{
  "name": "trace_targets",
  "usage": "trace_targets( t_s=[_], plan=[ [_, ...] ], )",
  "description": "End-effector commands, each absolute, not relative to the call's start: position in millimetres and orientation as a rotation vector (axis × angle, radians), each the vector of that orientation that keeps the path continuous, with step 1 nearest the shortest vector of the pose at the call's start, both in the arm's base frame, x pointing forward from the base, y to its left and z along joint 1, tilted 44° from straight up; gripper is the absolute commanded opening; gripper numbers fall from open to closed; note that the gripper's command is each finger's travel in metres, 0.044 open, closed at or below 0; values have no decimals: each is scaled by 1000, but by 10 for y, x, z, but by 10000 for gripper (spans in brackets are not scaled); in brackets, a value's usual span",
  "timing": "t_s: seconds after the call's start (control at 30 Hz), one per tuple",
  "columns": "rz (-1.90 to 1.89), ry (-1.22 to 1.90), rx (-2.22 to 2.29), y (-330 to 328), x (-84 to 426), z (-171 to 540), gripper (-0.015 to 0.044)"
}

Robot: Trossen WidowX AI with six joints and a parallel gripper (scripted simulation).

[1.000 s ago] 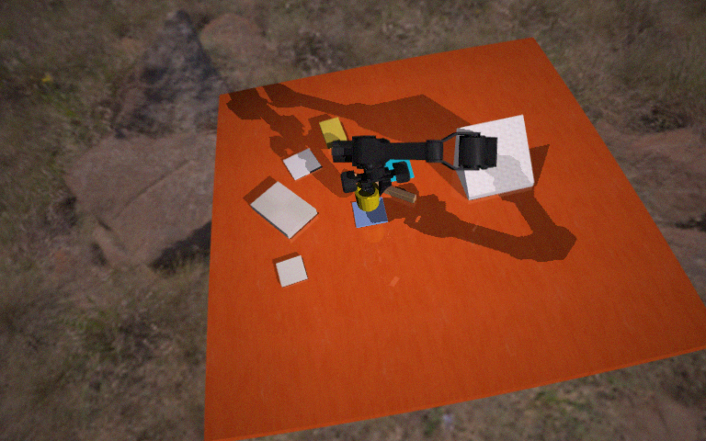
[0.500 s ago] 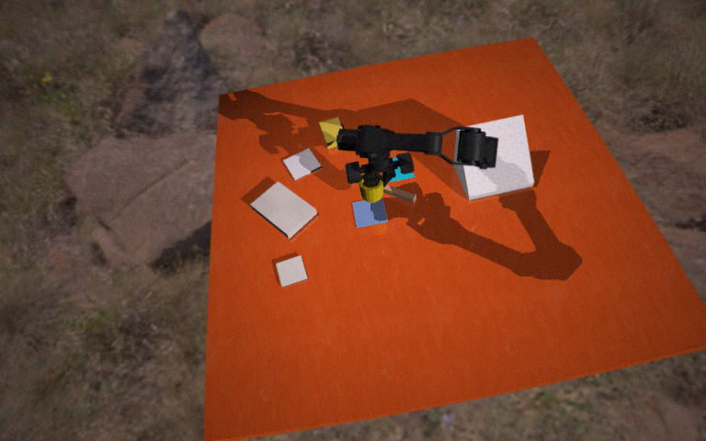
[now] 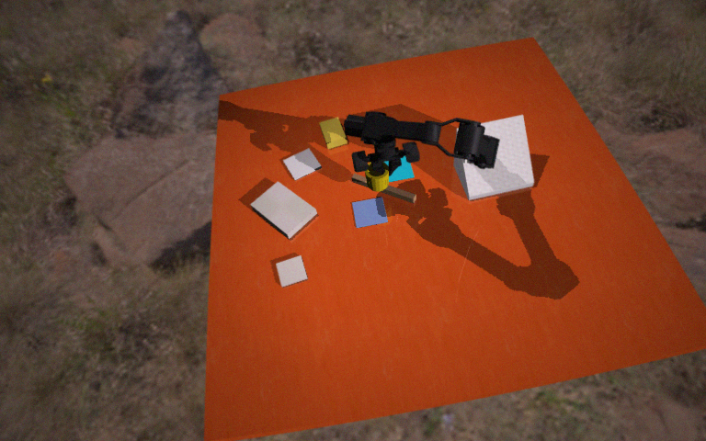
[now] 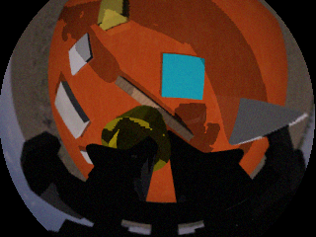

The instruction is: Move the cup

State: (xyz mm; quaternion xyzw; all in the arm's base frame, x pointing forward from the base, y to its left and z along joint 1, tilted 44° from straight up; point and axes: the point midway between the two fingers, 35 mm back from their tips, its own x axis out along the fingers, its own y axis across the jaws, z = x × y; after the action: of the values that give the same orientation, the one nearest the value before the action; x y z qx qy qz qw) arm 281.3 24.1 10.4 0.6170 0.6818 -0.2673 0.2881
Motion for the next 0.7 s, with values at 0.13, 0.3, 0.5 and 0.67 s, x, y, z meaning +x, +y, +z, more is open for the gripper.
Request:
trace_targets(
  t_s=[0.13, 0.3, 0.5, 0.67],
  plan=[
    [-717, 1825, 1640, 93, 2680, -27, 0],
    [-717, 1825, 1640, 3, 2611, -96, 0],
    [-718, 1825, 1639, -95, 2532, -174, 0],
    [-719, 1824, 1639, -177, 2464, -239, 0]
  ],
)
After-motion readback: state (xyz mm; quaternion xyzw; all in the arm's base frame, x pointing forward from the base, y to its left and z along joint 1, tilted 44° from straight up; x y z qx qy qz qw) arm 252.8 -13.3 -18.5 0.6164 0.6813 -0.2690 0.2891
